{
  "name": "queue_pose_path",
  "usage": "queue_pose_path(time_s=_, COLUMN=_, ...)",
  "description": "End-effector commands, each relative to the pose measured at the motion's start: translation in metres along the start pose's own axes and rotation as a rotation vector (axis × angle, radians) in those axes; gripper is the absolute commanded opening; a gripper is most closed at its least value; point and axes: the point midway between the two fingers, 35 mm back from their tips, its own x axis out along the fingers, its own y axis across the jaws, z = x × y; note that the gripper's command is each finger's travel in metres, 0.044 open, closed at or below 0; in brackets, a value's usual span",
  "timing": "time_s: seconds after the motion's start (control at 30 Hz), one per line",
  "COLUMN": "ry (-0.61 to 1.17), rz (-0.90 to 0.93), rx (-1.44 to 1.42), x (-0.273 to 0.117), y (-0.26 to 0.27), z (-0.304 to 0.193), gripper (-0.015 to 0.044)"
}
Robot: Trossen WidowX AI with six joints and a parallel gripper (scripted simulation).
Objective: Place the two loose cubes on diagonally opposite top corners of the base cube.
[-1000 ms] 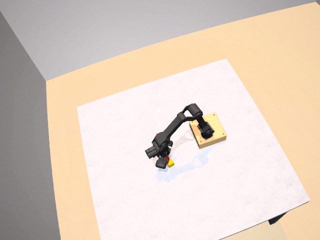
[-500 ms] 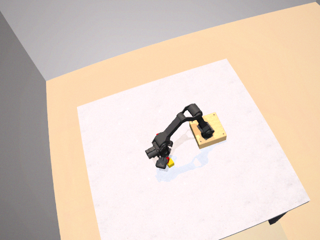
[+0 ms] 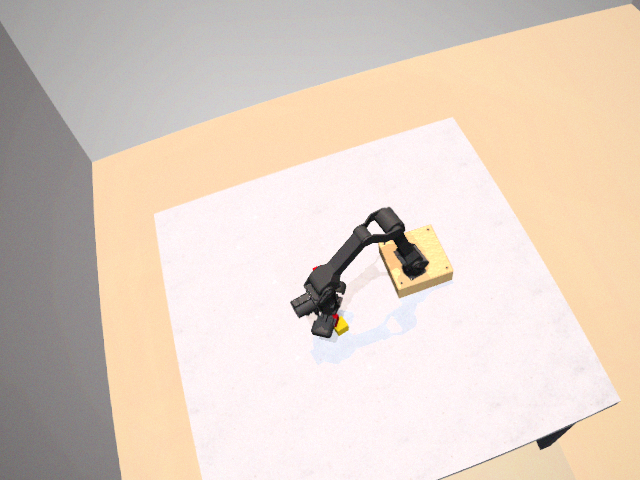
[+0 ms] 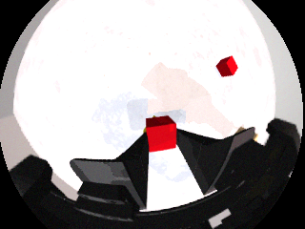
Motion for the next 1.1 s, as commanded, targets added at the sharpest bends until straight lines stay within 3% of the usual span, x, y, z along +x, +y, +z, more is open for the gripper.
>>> queue_pose_path(time_s=0.0, ry=0.005, rz=-0.002, rx=-0.004, x=0.0024, y=0.0001, z=-0.0004, gripper=0.0105)
queue_pose_path(time_s=0.73, ry=0.005, rz=-0.002, rx=-0.004, x=0.0024, y=0.0001, z=-0.0004, gripper=0.0105)
queue_pose_path(time_s=0.87, ry=0.005, rz=-0.002, rx=-0.004, x=0.0024, y=0.0001, z=-0.0004, gripper=0.0205)
queue_pose_path(time_s=1.07, ry=0.004, rz=-0.001, rx=-0.003, x=0.0002, y=0.0001, z=-0.0003, gripper=0.0205)
